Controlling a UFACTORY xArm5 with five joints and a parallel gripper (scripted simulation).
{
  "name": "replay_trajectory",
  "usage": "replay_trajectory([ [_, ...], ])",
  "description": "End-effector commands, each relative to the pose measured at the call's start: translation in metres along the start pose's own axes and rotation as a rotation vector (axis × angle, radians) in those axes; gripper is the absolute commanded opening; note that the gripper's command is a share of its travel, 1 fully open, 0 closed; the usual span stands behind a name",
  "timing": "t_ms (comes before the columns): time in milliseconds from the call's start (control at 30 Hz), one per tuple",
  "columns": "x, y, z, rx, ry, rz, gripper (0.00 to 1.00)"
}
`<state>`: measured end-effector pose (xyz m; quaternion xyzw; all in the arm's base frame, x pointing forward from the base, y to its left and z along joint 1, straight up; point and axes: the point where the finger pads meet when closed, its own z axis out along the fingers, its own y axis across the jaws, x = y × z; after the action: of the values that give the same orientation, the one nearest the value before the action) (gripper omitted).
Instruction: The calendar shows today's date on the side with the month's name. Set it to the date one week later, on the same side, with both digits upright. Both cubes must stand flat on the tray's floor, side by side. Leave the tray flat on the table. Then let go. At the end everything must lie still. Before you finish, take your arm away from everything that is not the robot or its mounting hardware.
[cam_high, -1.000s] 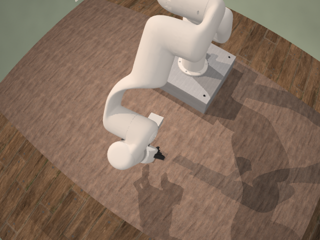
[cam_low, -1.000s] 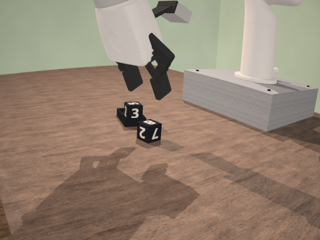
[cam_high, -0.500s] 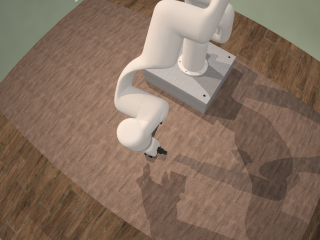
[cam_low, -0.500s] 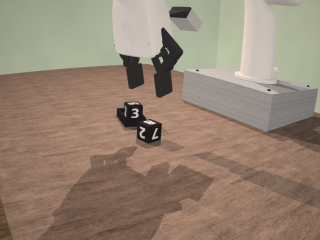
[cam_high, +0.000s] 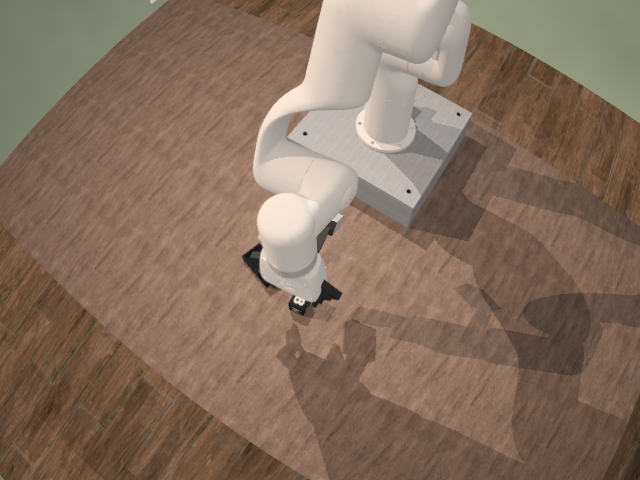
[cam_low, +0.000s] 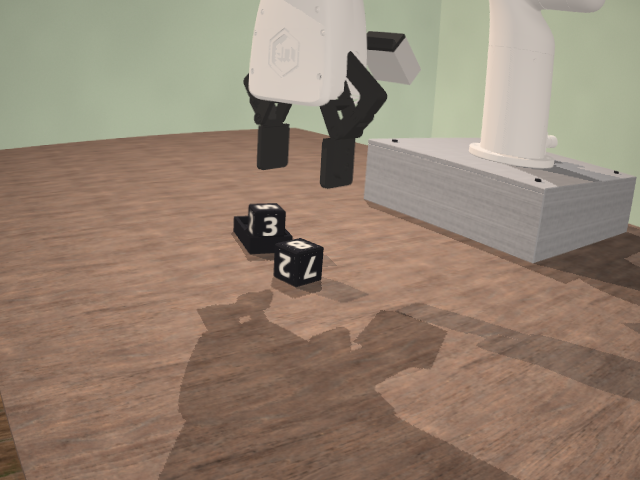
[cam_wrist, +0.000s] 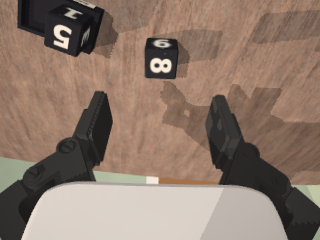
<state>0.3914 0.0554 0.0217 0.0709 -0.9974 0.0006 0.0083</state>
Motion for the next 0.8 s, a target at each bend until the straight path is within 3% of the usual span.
replay_trajectory([
  [0,-0.0014,0.0,-0.001,0.0,-0.022,0.0,1.0],
  [567,-0.0014,0.0,-0.001,0.0,-0.022,0.009,1.0],
  [767,-0.0011,-0.0001,-0.0013,-0.002,-0.022,0.175,1.0],
])
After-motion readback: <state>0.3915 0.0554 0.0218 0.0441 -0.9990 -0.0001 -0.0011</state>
